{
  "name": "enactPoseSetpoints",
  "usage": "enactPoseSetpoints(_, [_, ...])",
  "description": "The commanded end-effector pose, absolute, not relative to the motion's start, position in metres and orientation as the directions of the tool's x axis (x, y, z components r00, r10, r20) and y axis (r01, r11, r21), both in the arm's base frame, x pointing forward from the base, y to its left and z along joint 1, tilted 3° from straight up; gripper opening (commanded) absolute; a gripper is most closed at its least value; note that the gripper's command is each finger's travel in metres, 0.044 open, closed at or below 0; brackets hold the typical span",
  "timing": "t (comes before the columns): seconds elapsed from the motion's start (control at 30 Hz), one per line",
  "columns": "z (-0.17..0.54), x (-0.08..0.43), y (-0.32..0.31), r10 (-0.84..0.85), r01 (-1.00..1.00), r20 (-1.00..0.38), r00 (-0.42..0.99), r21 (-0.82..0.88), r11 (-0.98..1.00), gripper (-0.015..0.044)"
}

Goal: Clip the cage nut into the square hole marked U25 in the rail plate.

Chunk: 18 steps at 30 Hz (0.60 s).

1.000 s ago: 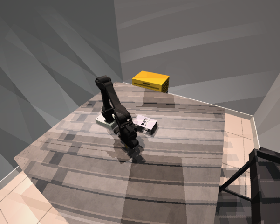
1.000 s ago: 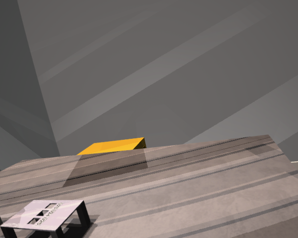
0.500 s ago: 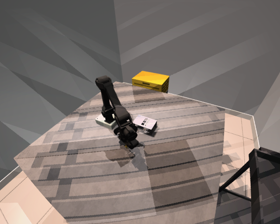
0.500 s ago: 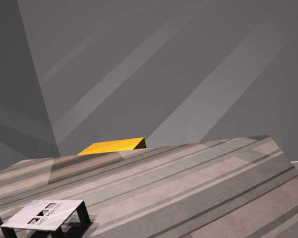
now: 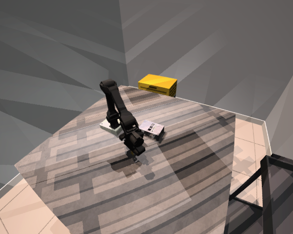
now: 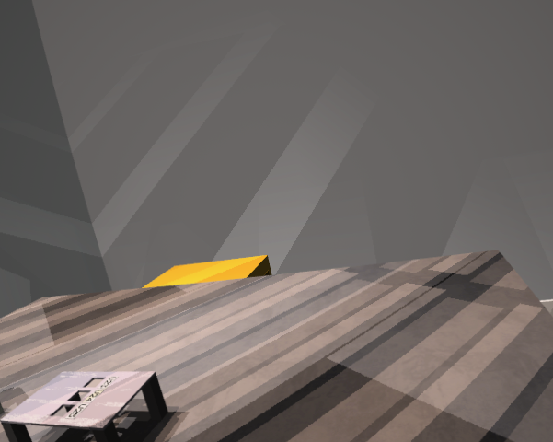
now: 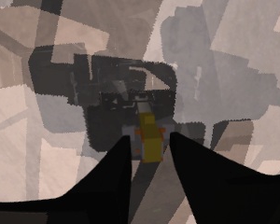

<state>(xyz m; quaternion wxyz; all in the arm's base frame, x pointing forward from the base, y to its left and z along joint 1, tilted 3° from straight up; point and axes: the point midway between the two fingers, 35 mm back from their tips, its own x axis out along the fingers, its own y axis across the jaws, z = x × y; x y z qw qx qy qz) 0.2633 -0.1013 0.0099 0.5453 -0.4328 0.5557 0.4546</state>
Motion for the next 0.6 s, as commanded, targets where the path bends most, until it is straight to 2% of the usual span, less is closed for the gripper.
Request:
enactPoseSetpoints(0.0, [0.0098, 0.2640, -0.1009, 0.017, -0.977, -0.999, -0.028, 0.031, 0.211, 0.0120])
enactPoseSetpoints(0.37, [0.0100, 0.2643, -0.1010, 0.017, -0.977, -0.999, -0.028, 0.031, 0.211, 0.0120])
enactPoseSetpoints(0.47, [0.0099, 0.2636, -0.1013, 0.015, -0.977, -0.999, -0.030, 0.033, 0.212, 0.0041])
enactPoseSetpoints(0.57, [0.0099, 0.2636, -0.1013, 0.015, -0.977, -0.999, -0.030, 0.033, 0.212, 0.0035])
